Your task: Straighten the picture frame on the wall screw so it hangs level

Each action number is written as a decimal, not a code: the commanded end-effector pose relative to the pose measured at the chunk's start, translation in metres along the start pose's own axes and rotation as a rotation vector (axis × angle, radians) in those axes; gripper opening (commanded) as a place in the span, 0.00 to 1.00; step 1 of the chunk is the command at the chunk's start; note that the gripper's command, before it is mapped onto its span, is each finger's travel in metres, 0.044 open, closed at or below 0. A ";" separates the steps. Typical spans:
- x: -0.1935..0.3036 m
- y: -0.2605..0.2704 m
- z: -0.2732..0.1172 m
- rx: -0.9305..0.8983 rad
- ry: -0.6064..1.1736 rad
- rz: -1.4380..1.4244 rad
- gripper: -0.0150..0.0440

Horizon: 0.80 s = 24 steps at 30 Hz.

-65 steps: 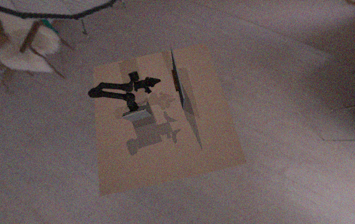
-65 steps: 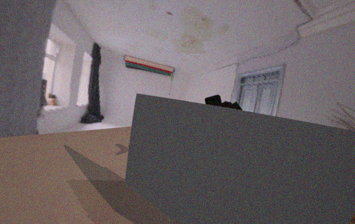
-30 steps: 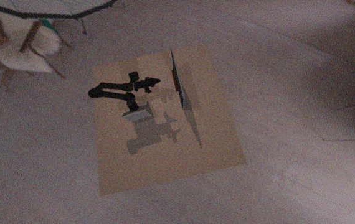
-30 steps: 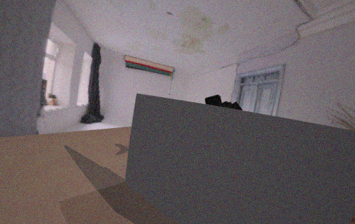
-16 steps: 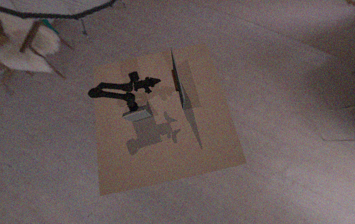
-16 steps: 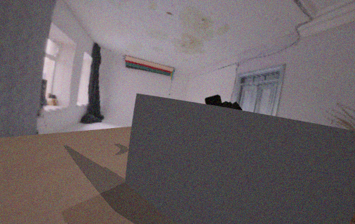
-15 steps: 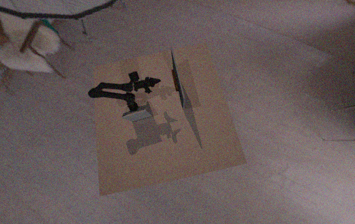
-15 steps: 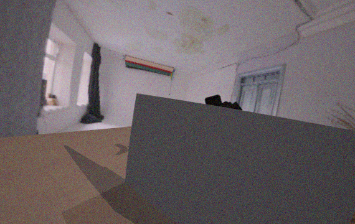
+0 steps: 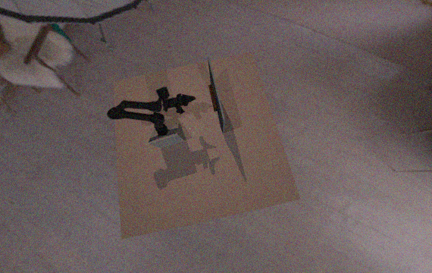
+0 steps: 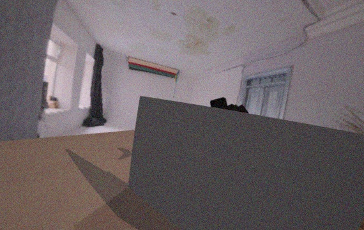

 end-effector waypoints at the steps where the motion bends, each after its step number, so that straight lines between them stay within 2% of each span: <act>1: 0.000 0.000 0.000 0.005 0.001 0.003 0.69; 13: 0.000 -0.001 0.000 0.000 0.000 -0.002 0.69; 24: -0.014 -0.055 -0.005 0.005 0.001 -0.142 0.69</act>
Point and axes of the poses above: the point midway between the two fingers, 35 mm back from their tips, its own z axis out along the fingers, its own y axis across the jaws, x = y × z, the point moved 8 cm from there along -z, back along the fingers, and after that the axes turned 4 degrees about z, right-handed, at the moved point
